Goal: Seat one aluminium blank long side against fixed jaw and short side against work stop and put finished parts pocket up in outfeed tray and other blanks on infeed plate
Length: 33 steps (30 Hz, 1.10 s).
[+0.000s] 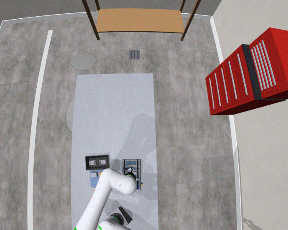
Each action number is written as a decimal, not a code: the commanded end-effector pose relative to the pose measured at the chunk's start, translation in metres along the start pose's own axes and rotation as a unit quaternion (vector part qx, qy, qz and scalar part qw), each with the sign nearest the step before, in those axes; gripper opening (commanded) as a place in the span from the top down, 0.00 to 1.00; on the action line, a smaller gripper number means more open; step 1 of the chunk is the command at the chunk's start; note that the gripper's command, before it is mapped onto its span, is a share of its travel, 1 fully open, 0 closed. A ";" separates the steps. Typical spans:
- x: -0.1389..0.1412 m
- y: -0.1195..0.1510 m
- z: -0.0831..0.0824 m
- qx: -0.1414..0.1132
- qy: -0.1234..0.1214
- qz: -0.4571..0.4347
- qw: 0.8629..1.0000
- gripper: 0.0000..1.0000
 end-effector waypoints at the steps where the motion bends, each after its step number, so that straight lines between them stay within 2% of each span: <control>1: 0.000 0.000 0.000 0.000 0.000 0.000 1.000 1.00; 33: 0.000 0.000 0.009 0.000 0.000 0.000 1.000 1.00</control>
Point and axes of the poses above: the point where the finger pads meet when closed, its own z axis out along the fingers, its own x axis across the jaws, y = z × x, the point moved 5 cm from there along -z, back along the fingers, and after that the axes turned 15 degrees about z, right-handed, at the moved point
